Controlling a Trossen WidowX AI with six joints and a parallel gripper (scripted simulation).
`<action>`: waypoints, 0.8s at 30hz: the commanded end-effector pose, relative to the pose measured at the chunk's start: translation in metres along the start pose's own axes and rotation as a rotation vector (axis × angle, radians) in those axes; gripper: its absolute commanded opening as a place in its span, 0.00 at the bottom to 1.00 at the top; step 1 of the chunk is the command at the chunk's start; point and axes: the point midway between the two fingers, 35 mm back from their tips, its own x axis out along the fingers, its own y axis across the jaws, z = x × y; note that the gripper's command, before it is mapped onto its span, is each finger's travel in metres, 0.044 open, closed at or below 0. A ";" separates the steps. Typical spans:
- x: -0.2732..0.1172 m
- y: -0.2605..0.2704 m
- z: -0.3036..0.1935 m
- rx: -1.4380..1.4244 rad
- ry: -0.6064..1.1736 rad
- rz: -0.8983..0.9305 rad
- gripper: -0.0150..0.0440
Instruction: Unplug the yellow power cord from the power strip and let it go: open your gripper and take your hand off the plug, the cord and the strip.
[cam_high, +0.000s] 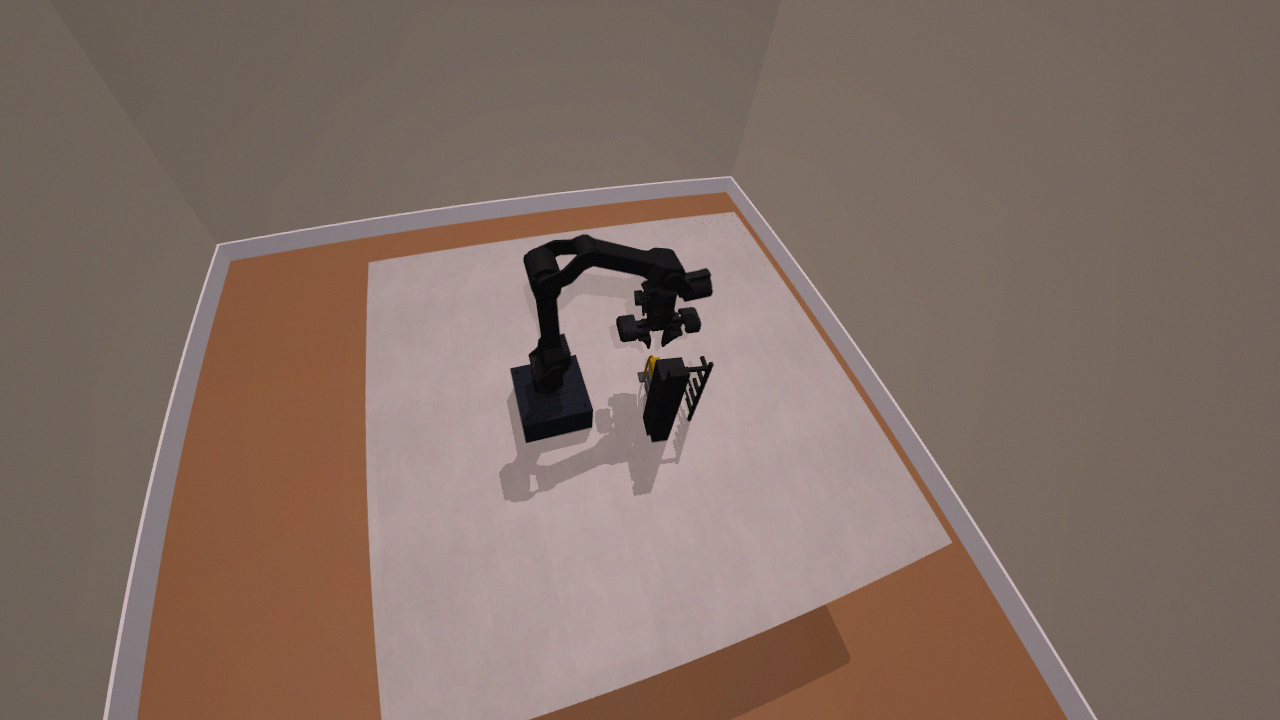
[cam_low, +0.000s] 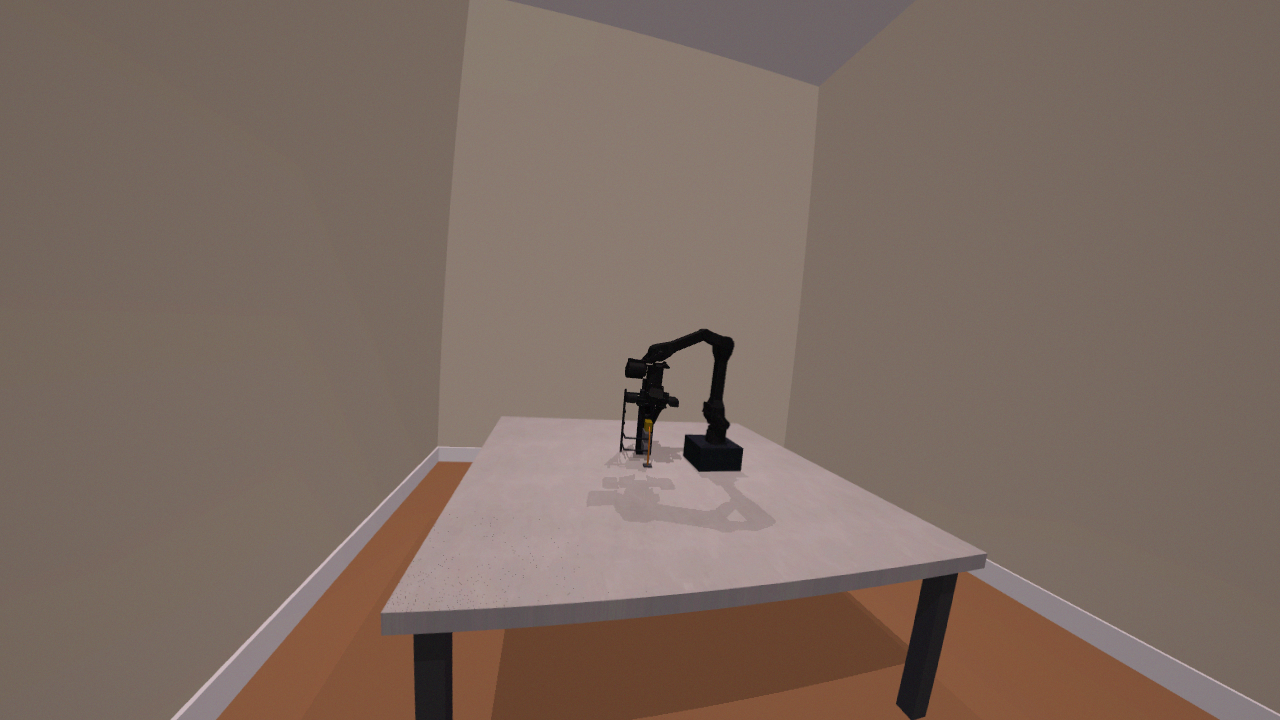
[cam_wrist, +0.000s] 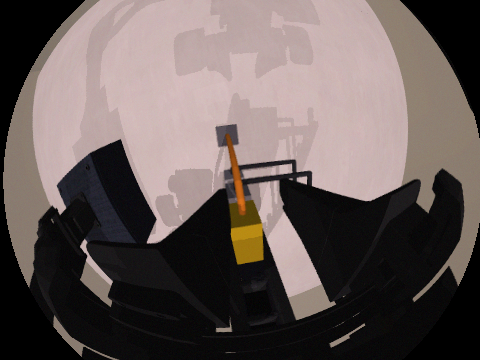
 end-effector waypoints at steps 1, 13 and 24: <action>0.004 0.007 -0.003 0.026 -0.009 0.040 0.53; 0.004 0.005 -0.011 0.026 -0.009 0.040 0.53; 0.005 0.006 -0.029 0.026 -0.007 0.040 0.53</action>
